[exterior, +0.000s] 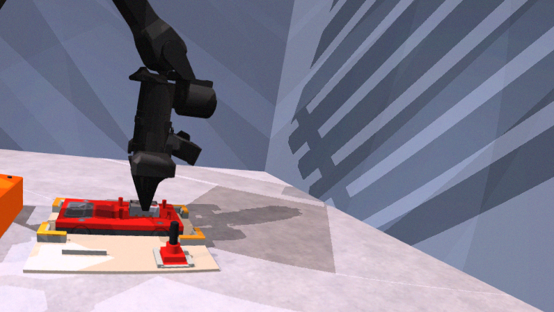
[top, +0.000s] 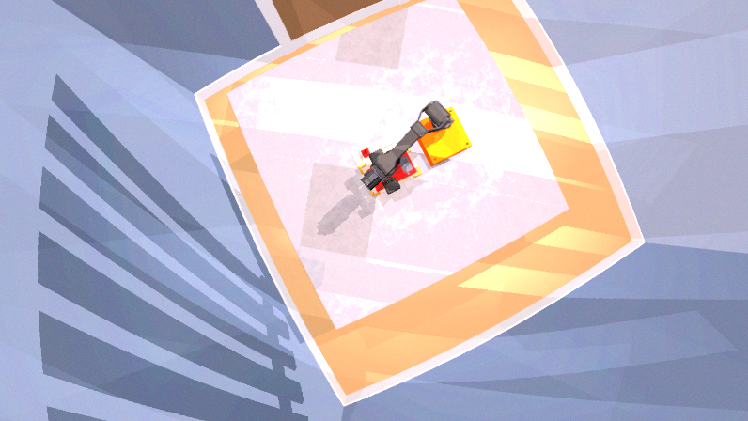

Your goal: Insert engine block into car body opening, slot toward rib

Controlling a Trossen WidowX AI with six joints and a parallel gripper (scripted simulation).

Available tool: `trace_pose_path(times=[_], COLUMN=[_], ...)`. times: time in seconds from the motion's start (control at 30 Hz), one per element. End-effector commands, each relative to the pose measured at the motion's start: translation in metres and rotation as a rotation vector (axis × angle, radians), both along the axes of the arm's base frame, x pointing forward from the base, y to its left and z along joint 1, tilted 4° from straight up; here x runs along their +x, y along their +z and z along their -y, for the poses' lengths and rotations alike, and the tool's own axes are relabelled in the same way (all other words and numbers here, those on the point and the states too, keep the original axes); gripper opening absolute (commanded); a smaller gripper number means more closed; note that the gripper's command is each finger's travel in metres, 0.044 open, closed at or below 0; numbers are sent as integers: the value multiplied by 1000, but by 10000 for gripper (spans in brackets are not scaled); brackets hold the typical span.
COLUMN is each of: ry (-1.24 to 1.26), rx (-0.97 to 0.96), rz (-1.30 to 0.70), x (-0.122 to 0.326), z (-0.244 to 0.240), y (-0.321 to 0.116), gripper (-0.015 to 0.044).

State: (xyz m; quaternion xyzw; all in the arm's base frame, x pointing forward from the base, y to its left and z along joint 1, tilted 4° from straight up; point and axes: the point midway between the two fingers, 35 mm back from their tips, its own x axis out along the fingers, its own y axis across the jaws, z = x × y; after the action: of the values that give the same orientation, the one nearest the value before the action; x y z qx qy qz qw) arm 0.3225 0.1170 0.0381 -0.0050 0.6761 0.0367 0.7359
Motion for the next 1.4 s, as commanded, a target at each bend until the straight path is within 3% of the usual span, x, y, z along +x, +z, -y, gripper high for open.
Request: trace_pose_path(times=[0.0, 0.1, 0.63, 1.2, 1.37], ry=[0, 0, -5, -5, -5], rx=[-1, -1, -3, -3, -3], rz=[1, 1, 4, 4, 4], x=[0, 0, 0, 0, 0], z=[0, 0, 1, 1, 1], y=[0, 0, 15, 15, 15], gripper=[369, 440, 440, 0, 0])
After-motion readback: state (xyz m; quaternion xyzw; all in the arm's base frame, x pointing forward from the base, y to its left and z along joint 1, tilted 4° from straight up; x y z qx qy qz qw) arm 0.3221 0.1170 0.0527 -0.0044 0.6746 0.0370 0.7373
